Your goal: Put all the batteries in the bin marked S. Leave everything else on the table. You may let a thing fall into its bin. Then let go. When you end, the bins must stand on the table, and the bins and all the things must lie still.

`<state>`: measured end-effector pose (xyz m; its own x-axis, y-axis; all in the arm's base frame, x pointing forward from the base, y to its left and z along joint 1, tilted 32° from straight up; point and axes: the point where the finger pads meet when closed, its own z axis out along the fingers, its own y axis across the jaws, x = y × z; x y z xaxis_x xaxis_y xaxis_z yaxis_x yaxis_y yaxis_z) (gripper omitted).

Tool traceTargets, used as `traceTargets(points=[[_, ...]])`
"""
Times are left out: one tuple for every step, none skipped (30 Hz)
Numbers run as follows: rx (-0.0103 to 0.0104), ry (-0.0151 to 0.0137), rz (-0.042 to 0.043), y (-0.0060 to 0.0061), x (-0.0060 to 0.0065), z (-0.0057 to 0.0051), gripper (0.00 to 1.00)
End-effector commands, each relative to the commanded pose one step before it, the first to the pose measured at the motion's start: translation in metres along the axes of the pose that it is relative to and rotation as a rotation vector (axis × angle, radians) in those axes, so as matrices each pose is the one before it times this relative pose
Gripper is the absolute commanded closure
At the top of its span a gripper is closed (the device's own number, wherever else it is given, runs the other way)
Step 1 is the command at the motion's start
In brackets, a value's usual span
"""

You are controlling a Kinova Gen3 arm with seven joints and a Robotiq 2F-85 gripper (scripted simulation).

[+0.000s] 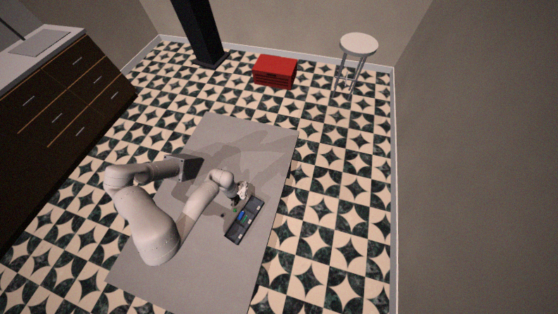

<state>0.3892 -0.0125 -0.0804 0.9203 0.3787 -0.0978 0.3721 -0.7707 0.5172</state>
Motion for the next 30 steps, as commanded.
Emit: traceTargets(points=[[-0.00002,0.00133,0.0,-0.00002,0.00052,-0.00043,0.91],[0.0,0.0,0.0,0.0,0.0,0.0,0.91],[0.0,0.0,0.0,0.0,0.0,0.0,0.91],[0.0,0.0,0.0,0.0,0.0,0.0,0.91],[0.0,0.0,0.0,0.0,0.0,0.0,0.91],[0.0,0.0,0.0,0.0,0.0,0.0,0.91],[0.0,0.0,0.0,0.0,0.0,0.0,0.91],[0.0,0.0,0.0,0.0,0.0,0.0,0.91],[0.0,0.00001,0.0,-0.00001,-0.00001,-0.00332,0.91],[0.0,0.00001,0.0,0.0,-0.00001,-0.00333,0.91],[0.0,0.0,0.0,0.0,0.0,-0.00333,0.91],[0.0,0.0,0.0,0.0,0.0,-0.00333,0.91],[0.0,0.0,0.0,0.0,0.0,-0.00333,0.91],[0.0,0.0,0.0,0.0,0.0,-0.00333,0.91],[0.0,0.0,0.0,0.0,0.0,-0.00333,0.91],[0.0,0.0,0.0,0.0,0.0,-0.00333,0.91],[0.0,0.0,0.0,0.0,0.0,-0.00333,0.91],[0.0,0.0,0.0,0.0,0.0,-0.00333,0.91],[0.0,0.0,0.0,0.0,0.0,-0.00333,0.91],[0.0,0.0,0.0,0.0,0.0,-0.00333,0.91],[0.0,0.0,0.0,0.0,0.0,-0.00333,0.91],[0.0,0.0,0.0,0.0,0.0,-0.00333,0.91],[0.0,0.0,0.0,0.0,0.0,0.0,0.91],[0.0,0.0,0.0,0.0,0.0,0.0,0.91],[0.0,-0.00001,0.0,0.0,0.00002,-0.00334,0.91],[0.0,0.0,0.0,0.0,0.0,-0.00333,0.91],[0.0,0.0,0.0,0.0,0.0,-0.00333,0.91],[0.0,0.0,0.0,0.0,0.0,-0.00333,0.91],[0.0,-0.00001,0.0,0.0,0.00001,-0.00001,0.91],[0.0,0.0,0.0,0.0,0.00001,-0.00001,0.91]])
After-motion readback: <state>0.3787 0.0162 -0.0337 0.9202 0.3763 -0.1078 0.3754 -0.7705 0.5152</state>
